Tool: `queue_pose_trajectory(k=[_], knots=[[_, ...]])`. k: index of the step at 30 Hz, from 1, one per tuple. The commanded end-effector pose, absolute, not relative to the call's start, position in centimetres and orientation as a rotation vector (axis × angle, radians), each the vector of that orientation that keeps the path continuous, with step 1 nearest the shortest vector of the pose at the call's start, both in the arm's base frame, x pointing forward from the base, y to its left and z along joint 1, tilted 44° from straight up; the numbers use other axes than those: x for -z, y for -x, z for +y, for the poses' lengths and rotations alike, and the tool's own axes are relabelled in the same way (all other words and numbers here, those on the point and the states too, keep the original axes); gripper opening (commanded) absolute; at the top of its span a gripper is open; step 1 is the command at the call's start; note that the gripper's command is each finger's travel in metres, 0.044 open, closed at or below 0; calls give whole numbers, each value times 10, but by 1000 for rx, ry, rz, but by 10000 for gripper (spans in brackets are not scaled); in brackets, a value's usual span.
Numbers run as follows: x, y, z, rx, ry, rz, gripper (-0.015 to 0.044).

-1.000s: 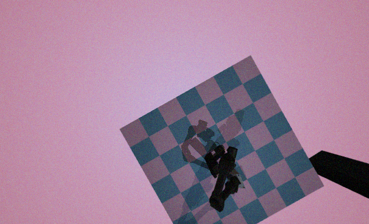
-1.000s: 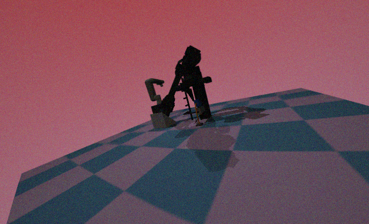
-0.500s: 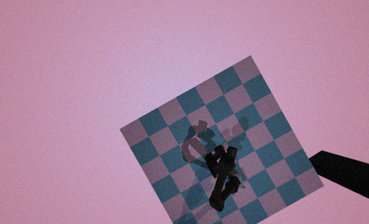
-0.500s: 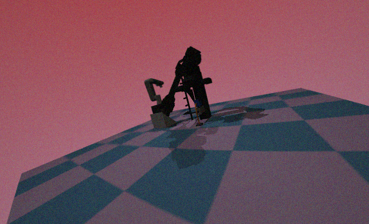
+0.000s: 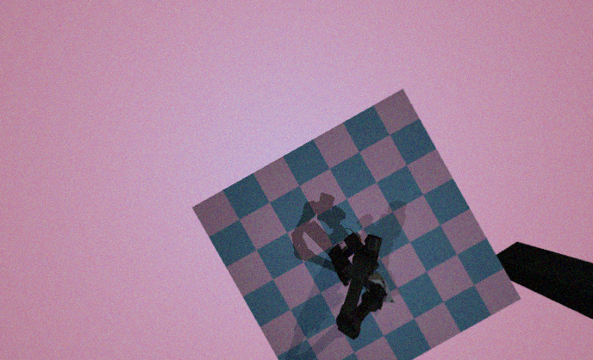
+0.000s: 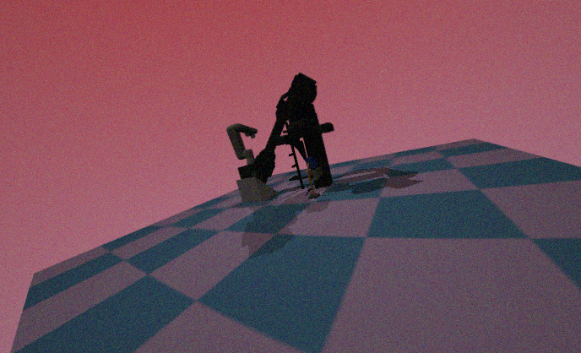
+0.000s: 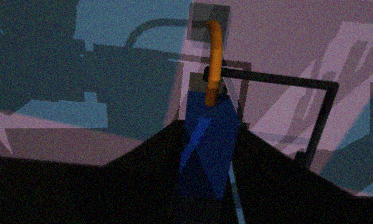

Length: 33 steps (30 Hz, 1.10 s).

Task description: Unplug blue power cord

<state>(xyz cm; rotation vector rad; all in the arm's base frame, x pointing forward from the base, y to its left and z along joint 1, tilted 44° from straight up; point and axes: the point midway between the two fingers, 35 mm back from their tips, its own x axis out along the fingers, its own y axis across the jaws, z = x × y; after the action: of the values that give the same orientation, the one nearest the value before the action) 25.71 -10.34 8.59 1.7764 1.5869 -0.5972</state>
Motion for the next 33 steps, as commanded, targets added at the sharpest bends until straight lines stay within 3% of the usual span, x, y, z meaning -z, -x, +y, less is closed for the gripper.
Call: queue_pose_trajectory(k=[1,21,33], knots=[[-78,-260,-116,607,-1763,1569,0],[-60,-262,-143,610,-1765,1569,0],[-63,-261,-133,609,-1770,1571,315]])
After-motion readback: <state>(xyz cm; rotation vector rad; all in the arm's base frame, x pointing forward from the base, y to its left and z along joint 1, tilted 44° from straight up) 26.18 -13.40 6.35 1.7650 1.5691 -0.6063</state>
